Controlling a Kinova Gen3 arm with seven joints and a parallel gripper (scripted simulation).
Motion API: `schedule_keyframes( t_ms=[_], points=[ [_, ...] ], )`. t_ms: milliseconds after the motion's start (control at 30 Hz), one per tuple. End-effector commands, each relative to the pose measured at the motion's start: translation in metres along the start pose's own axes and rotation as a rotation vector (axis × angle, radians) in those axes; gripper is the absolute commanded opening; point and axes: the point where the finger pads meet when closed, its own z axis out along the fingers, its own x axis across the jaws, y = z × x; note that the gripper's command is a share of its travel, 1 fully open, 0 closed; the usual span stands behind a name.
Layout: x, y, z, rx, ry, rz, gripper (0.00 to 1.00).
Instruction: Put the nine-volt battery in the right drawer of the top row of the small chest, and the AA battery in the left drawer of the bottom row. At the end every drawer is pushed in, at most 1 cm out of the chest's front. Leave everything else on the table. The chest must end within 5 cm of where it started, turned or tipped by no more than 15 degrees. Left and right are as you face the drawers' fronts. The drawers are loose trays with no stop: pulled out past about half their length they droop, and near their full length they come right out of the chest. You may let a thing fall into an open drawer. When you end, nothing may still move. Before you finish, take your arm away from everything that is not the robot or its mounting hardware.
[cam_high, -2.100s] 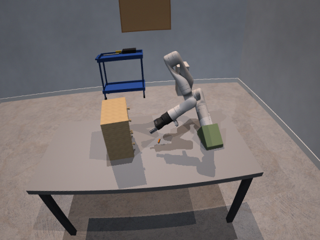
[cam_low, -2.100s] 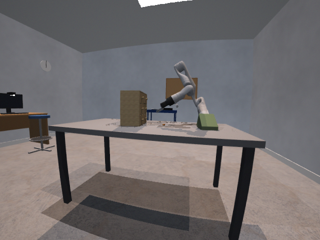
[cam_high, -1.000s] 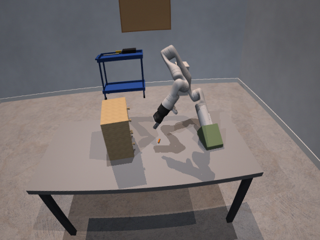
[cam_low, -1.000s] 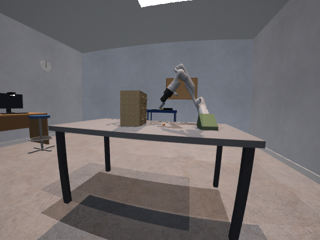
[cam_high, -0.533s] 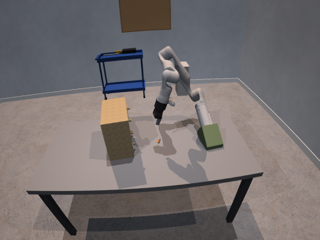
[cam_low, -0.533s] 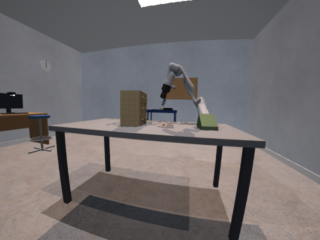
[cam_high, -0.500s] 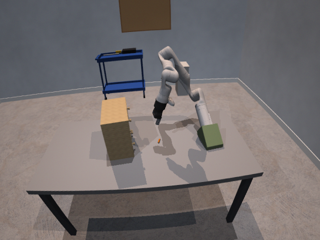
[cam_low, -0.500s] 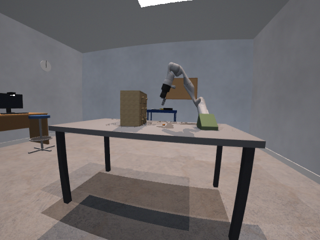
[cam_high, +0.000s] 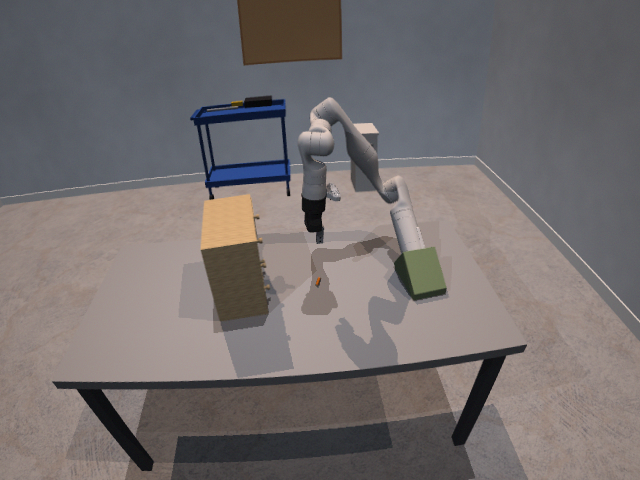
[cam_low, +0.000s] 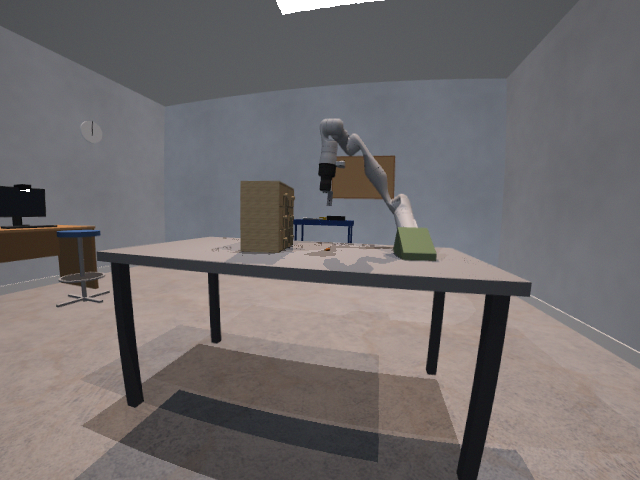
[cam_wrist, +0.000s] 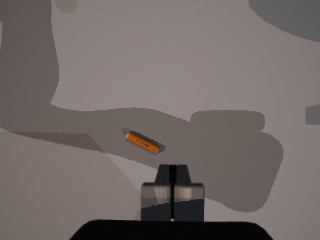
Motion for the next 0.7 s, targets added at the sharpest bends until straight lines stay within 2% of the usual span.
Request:
schedule_keyframes(
  t_ms=[0, 300, 667],
  points=[
    [0.0020, 0.0025, 0.0003, 0.019, 0.004, 0.008, 0.00],
    [0.0022, -0.0012, -0.0047, 0.072, 0.010, 0.003, 0.00],
    [0.0023, -0.0018, -0.0056, 0.081, 0.011, 0.002, 0.00]
  ],
)
